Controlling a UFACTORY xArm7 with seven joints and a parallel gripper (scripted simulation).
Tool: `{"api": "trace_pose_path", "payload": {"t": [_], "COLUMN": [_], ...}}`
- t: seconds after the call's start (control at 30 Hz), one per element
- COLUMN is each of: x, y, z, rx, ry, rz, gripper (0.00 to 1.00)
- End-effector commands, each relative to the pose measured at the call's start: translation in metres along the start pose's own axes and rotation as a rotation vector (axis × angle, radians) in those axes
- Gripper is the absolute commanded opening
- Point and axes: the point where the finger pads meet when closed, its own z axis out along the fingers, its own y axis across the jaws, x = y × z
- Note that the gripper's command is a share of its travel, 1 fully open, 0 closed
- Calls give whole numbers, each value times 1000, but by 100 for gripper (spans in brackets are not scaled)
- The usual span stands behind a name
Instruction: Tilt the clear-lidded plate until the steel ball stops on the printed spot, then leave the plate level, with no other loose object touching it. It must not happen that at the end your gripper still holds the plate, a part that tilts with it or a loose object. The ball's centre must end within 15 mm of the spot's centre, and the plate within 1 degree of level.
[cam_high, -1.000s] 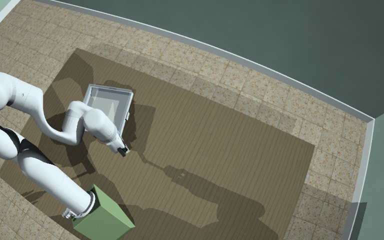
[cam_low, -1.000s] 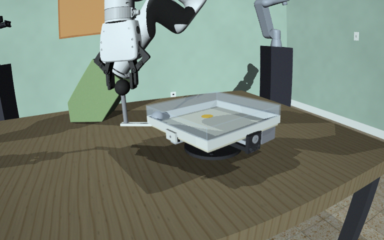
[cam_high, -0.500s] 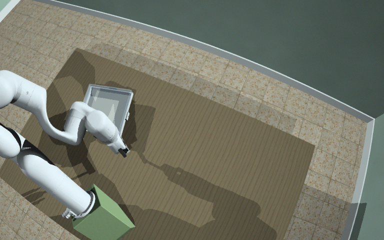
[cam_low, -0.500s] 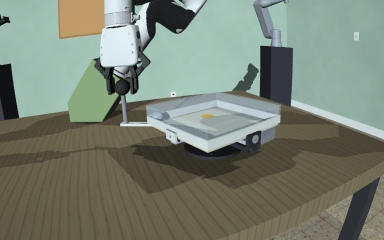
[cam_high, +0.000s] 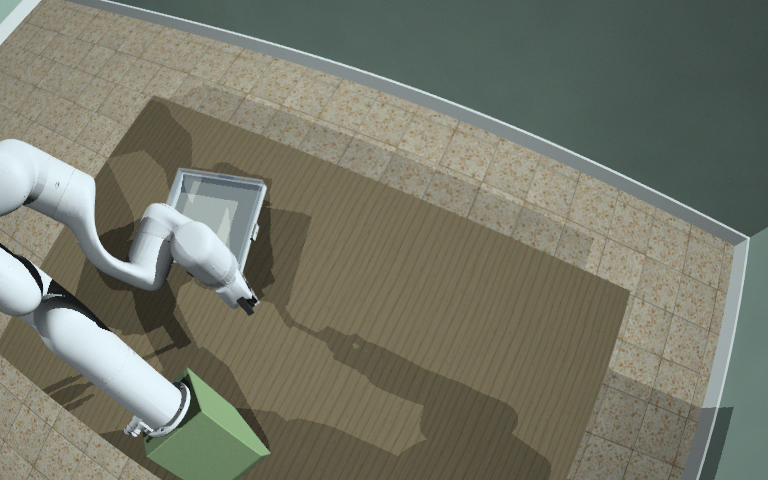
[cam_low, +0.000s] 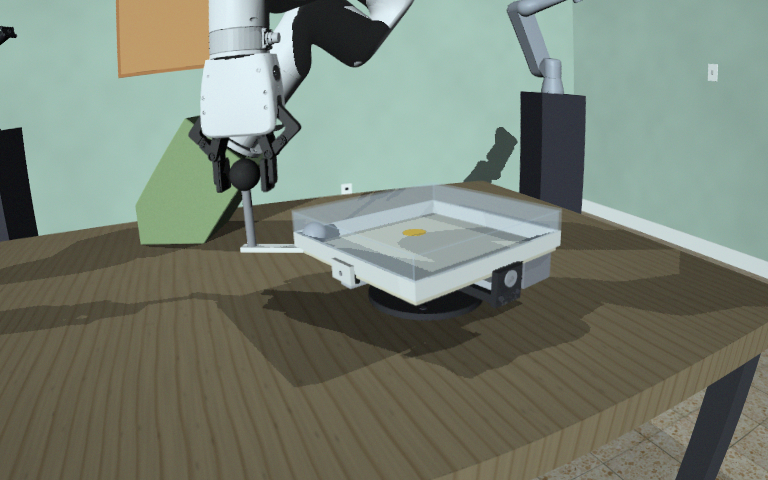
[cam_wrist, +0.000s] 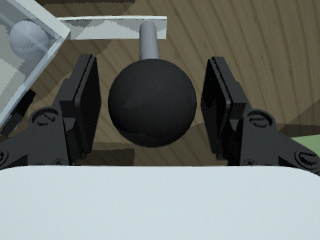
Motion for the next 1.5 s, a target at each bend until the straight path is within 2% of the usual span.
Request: {"api": "trace_pose_path", "payload": {"t": [0.0,0.3,0.33,1.47], "x": [1,1,1,1], "y": [0,0,0,0], "z": [-1,-1,-1,-1], "rx": [0,0,0,0], "ry": [4,4,4,4], "rz": [1,1,1,1], "gripper": [61,61,0,0]}}
